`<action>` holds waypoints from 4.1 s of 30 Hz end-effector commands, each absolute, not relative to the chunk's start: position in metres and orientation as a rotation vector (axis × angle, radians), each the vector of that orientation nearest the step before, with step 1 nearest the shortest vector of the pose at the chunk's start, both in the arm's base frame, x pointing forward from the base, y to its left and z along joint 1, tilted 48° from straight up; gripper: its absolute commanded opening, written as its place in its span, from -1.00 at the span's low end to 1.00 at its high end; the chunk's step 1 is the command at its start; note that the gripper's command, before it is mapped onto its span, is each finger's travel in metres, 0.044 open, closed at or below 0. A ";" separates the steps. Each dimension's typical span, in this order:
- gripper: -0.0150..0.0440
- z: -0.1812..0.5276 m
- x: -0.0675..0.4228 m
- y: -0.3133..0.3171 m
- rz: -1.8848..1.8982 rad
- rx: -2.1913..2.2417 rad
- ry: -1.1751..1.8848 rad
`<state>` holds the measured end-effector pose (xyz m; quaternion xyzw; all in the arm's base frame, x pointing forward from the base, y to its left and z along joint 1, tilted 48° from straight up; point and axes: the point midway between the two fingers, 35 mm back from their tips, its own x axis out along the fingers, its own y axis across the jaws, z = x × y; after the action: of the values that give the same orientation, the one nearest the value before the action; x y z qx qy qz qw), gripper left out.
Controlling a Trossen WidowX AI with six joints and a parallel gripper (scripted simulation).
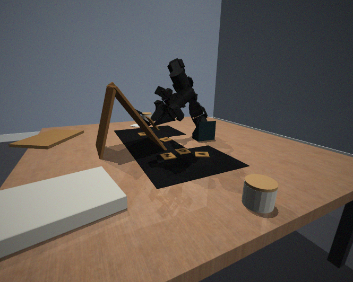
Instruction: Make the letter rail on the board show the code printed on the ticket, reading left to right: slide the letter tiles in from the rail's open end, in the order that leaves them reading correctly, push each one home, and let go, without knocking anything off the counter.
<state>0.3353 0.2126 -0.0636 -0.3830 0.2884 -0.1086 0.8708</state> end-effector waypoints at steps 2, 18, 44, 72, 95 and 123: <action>-0.49 -0.060 0.336 0.212 -0.222 -0.798 0.603; -0.49 -0.055 0.336 0.206 -0.222 -0.799 0.603; -0.49 -0.046 0.337 0.196 -0.222 -0.800 0.604; -0.49 -0.036 0.337 0.187 -0.223 -0.801 0.604; -0.49 -0.028 0.338 0.179 -0.223 -0.802 0.604; -0.49 -0.018 0.338 0.169 -0.223 -0.803 0.604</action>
<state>0.3382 0.1694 -0.0199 -0.3856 0.2894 -0.1092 0.8693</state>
